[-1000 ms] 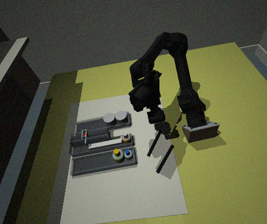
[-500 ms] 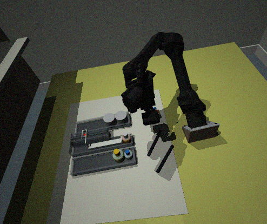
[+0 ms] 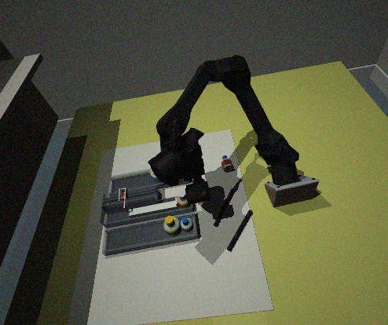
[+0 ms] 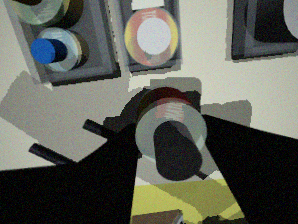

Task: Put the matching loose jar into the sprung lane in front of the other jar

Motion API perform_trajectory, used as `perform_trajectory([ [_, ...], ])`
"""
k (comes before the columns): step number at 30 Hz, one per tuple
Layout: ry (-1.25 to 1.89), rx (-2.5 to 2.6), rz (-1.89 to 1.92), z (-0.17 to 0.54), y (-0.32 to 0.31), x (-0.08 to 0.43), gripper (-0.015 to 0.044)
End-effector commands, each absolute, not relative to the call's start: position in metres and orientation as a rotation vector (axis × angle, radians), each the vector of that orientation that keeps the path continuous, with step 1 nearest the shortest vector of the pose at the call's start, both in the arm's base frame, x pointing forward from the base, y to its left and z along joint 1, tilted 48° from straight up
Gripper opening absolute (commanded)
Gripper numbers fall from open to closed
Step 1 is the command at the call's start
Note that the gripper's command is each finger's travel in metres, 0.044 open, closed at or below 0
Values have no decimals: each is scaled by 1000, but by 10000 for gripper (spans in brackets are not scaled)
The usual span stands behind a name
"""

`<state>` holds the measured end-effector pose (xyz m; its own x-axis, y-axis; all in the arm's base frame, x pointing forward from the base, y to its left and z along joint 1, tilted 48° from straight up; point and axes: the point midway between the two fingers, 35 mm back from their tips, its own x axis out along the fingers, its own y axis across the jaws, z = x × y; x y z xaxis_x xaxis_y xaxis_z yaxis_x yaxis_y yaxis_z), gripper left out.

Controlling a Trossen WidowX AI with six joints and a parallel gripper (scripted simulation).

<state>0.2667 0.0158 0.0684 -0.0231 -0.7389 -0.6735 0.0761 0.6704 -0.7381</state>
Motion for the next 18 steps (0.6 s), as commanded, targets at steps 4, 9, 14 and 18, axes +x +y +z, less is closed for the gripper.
perform_trajectory([
  [4, 1457, -590, -712, 62, 11, 275, 0],
  [9, 1456, -590, -712, 52, 0, 275, 0],
  [14, 1456, -590, -712, 48, -5, 274, 0],
  [18, 1456, -590, -712, 48, -5, 275, 0],
])
